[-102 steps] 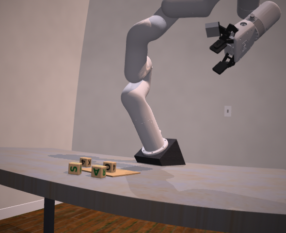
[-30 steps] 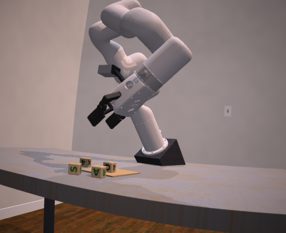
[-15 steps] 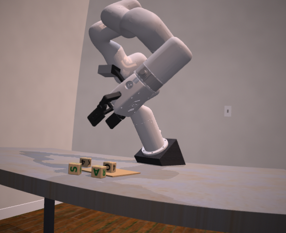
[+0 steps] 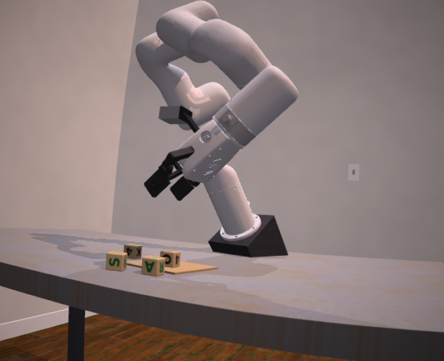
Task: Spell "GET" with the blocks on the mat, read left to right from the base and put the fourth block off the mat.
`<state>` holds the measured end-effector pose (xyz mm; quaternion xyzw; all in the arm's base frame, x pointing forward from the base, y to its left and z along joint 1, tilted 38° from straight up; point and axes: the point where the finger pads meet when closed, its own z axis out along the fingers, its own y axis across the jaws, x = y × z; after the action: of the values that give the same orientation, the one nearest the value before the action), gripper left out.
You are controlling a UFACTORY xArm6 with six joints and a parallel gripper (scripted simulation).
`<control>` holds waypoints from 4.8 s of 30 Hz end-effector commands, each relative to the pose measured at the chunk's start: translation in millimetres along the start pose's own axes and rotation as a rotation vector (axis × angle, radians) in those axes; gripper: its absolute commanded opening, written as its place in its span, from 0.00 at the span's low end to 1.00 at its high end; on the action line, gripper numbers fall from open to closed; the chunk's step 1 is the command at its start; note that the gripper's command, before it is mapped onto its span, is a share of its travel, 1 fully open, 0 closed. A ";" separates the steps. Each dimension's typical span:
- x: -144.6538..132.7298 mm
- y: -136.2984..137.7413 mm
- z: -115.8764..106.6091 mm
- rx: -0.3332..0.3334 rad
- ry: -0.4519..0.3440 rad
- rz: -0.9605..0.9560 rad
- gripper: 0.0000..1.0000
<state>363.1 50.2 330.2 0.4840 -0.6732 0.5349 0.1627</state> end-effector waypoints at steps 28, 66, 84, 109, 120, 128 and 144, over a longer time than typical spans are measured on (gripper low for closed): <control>9.4 52.7 5.9 0.006 -0.004 0.004 1.00; 42.5 -48.6 44.3 0.008 -0.004 0.005 1.00; 42.5 -48.6 44.3 0.008 -0.004 0.005 1.00; 42.5 -48.6 44.3 0.008 -0.004 0.005 1.00; 79.8 32.4 67.4 0.006 -0.005 0.005 1.00; 91.9 105.3 97.2 0.005 -0.006 0.004 1.00; 92.0 117.0 102.6 0.005 -0.006 0.004 1.00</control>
<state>253.0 -88.8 293.0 0.4849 -0.6729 0.5354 0.1597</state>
